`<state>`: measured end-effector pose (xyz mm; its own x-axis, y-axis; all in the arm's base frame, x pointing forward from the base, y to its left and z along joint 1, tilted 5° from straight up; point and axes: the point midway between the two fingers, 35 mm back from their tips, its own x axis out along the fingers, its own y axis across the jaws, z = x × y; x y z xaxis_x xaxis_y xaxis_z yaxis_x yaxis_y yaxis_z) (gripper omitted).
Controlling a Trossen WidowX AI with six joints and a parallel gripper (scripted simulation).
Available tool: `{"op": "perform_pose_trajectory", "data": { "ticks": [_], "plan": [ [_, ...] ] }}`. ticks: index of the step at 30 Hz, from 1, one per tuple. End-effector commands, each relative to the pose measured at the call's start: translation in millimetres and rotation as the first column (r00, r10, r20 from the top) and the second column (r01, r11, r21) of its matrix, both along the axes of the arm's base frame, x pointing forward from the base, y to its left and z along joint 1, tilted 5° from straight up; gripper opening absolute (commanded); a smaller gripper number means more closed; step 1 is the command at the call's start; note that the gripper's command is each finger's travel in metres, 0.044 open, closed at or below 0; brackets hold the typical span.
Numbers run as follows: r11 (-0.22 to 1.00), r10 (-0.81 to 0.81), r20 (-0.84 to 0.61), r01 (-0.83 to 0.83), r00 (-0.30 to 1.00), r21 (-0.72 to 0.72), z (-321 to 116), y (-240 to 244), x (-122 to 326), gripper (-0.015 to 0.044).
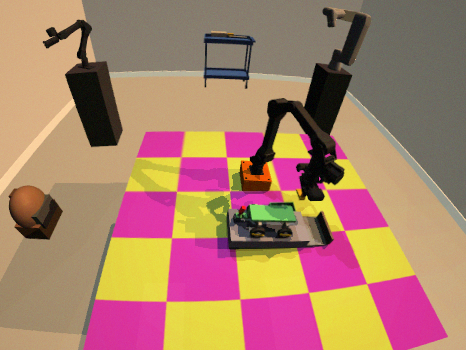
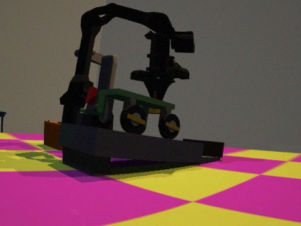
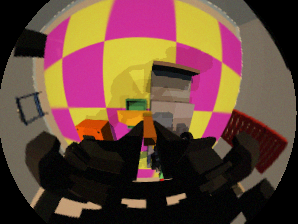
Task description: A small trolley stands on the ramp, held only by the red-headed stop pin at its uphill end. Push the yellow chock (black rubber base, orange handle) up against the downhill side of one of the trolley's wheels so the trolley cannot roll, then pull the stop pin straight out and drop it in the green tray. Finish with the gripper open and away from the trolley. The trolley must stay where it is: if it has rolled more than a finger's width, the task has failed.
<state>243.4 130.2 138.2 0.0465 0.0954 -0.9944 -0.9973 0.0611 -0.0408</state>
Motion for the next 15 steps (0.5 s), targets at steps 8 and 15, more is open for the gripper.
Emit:
{"op": "perform_pose_trajectory", "data": {
  "ticks": [8, 15],
  "plan": [
    [0.96, 0.279, 0.017, -0.279, 0.96, -0.035, 2.3, 5.9, 3.6, 0.0],
    [0.859, 0.51, 0.017, -0.508, 0.86, -0.066, 2.3, 6.9, 3.9, 0.0]
  ]
}}
